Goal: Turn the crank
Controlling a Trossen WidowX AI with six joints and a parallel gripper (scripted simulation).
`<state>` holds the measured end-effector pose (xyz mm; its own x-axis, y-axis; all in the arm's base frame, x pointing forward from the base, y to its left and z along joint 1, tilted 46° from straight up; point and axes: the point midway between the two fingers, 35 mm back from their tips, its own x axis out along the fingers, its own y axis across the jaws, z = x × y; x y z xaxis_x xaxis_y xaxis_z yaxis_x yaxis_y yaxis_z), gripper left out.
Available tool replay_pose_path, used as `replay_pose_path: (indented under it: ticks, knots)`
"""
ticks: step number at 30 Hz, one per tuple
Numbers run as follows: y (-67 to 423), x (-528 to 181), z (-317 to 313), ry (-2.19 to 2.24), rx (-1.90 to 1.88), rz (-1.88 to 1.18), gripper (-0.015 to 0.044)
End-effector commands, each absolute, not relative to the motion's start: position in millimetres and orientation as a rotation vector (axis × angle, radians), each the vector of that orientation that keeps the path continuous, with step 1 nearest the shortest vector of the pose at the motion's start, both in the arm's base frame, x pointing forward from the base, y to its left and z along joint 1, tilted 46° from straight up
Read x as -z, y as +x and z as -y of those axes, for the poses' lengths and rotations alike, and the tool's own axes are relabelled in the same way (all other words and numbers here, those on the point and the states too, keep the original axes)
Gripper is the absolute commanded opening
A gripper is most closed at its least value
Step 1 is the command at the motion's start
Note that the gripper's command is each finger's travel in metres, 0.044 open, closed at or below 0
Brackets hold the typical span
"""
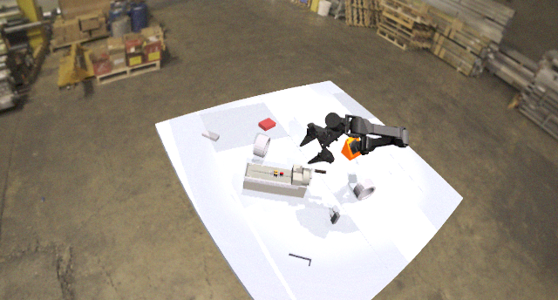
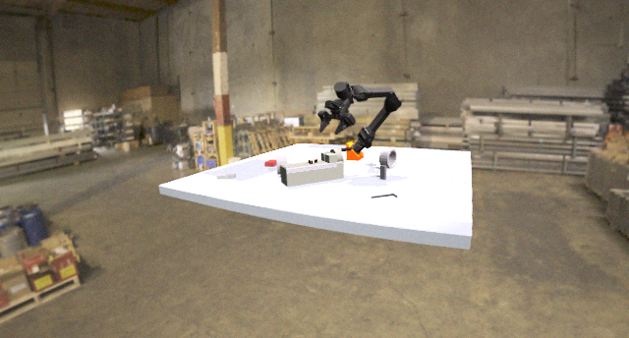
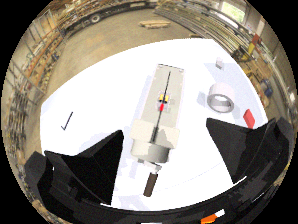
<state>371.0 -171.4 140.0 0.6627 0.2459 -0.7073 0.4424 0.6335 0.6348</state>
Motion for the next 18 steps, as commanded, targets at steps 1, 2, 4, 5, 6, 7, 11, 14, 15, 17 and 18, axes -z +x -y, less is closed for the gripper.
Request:
replay_pose_path:
  ticks: [1, 2, 4, 5, 6, 7, 11, 14, 15, 17, 18]
  knots:
    - [357.1, -149.0, 156.0, 0.968, 0.231, -0.899, 0.0440]
    - [353.6, -151.8, 152.5, 0.981, 0.256, -0.902, 0.0440]
    - [346.3, -157.4, 145.5, 1.008, 0.308, -0.907, 0.0440]
    - [342.4, -160.0, 142.2, 1.021, 0.334, -0.909, 0.0440]
    - [338.5, -162.6, 138.8, 1.035, 0.360, -0.909, 0.0440]
    - [334.4, -165.1, 135.6, 1.047, 0.386, -0.909, 0.0440]
    - [320.1, -172.9, 125.2, 1.089, 0.473, -0.903, 0.0440]
    - [319.4, -173.3, 124.8, 1.091, 0.478, -0.902, 0.0440]
    - [319.4, -173.3, 124.8, 1.091, 0.478, -0.902, 0.0440]
    - [319.4, -173.3, 124.8, 1.091, 0.478, -0.902, 0.0440]
    - [319.5, -172.8, 124.3, 1.091, 0.478, -0.902, 0.0440]
